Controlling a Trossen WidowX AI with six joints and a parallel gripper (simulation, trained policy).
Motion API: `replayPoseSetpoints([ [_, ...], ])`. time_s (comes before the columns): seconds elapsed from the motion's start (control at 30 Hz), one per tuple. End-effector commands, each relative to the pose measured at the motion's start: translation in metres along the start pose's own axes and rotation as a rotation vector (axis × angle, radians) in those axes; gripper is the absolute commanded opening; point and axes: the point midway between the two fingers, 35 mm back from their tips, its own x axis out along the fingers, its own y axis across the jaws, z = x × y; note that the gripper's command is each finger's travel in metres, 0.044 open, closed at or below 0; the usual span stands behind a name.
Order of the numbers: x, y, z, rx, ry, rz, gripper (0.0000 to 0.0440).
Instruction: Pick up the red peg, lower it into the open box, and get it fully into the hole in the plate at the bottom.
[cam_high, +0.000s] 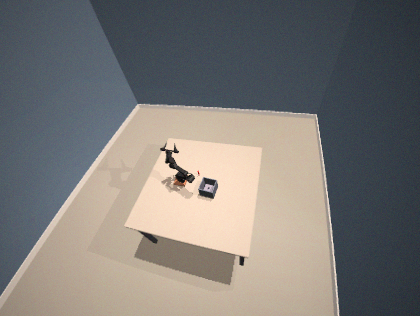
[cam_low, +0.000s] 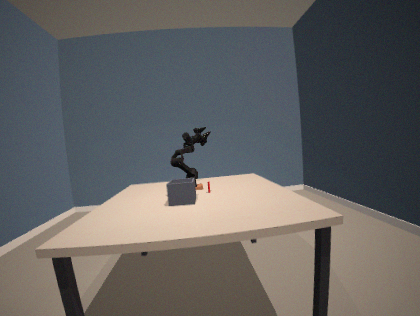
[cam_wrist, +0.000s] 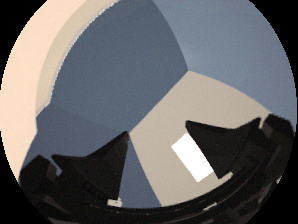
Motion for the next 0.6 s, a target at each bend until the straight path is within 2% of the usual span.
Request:
replayPoseSetpoints([
  [0.0,0.001,-0.001,-0.001,-0.008,0.003,-0.004,0.0422],
  [0.07,0.004,-0.003,-0.002,-0.049,0.008,-0.012,0.0440],
  [0.57,0.043,-0.002,0.002,-0.555,-0.052,-0.013,0.0440],
])
